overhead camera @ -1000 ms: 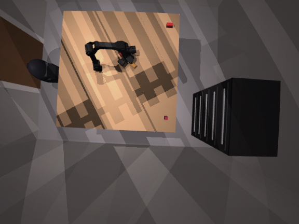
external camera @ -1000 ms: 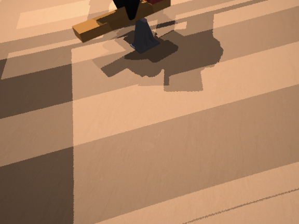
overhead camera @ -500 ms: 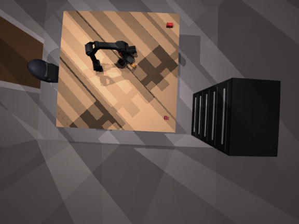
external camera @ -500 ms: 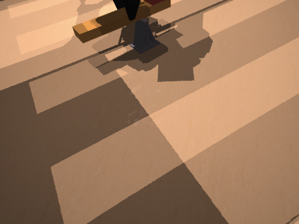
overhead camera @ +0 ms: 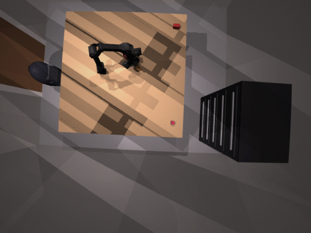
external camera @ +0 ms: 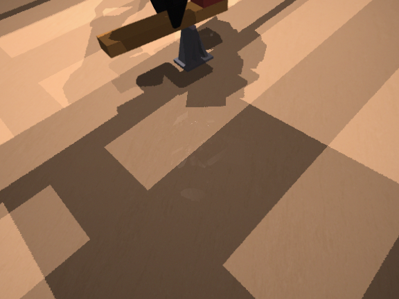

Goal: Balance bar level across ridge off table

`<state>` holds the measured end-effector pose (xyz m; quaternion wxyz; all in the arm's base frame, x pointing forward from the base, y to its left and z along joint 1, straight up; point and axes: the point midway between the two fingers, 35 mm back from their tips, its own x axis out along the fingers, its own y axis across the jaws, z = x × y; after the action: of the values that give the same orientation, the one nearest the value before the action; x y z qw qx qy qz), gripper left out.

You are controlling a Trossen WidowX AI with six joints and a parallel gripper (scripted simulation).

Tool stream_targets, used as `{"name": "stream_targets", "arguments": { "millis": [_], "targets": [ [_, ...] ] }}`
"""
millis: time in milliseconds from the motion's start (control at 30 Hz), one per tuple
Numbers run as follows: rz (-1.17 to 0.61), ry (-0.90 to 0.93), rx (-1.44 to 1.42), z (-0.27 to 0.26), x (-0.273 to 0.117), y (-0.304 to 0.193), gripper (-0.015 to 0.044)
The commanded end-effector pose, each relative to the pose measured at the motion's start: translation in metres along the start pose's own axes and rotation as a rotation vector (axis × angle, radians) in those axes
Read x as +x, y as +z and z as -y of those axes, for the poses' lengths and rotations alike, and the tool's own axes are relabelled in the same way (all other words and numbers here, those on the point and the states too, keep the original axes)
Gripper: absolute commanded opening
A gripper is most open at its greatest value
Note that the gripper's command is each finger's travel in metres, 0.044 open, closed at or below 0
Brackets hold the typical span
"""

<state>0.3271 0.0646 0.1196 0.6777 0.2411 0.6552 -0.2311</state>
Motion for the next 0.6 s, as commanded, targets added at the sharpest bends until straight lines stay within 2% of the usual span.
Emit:
{"name": "stream_targets", "arguments": {
  "millis": [0, 567],
  "targets": [
    [-0.002, 0.004, 0.001, -0.0008, 0.0002, -0.0005, 0.0000],
    [-0.002, 0.004, 0.001, -0.0008, 0.0017, -0.0006, 0.0000]
  ]
}}
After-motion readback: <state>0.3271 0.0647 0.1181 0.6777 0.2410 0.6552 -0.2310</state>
